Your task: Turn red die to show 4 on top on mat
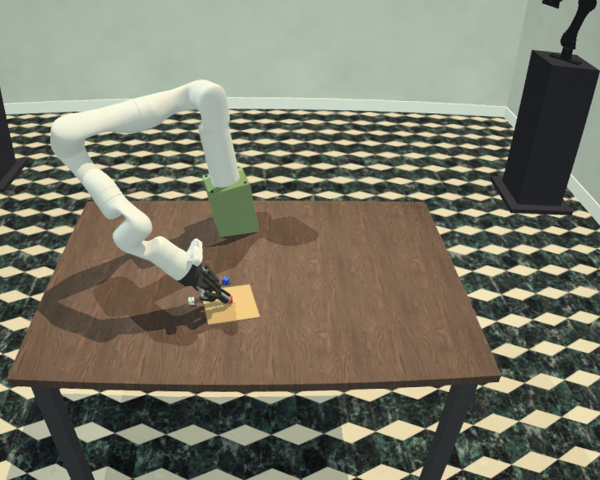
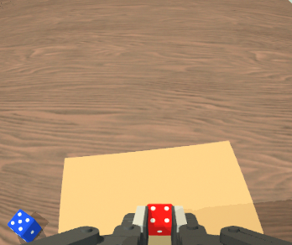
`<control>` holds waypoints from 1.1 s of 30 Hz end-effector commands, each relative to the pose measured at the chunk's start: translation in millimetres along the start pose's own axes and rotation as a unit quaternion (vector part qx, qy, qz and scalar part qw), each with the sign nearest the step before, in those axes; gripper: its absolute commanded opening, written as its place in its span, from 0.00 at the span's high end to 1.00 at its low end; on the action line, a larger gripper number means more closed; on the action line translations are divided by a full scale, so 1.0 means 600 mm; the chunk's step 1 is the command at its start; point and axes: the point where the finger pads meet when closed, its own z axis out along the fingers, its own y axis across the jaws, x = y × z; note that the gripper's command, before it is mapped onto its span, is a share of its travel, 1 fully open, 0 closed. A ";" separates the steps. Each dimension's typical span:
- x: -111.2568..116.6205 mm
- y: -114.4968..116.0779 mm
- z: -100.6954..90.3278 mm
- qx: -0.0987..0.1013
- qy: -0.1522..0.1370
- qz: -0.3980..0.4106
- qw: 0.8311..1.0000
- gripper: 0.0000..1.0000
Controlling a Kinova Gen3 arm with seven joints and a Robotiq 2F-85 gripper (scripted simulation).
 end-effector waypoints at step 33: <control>-0.005 0.001 0.005 0.000 0.000 0.000 1.000 0.89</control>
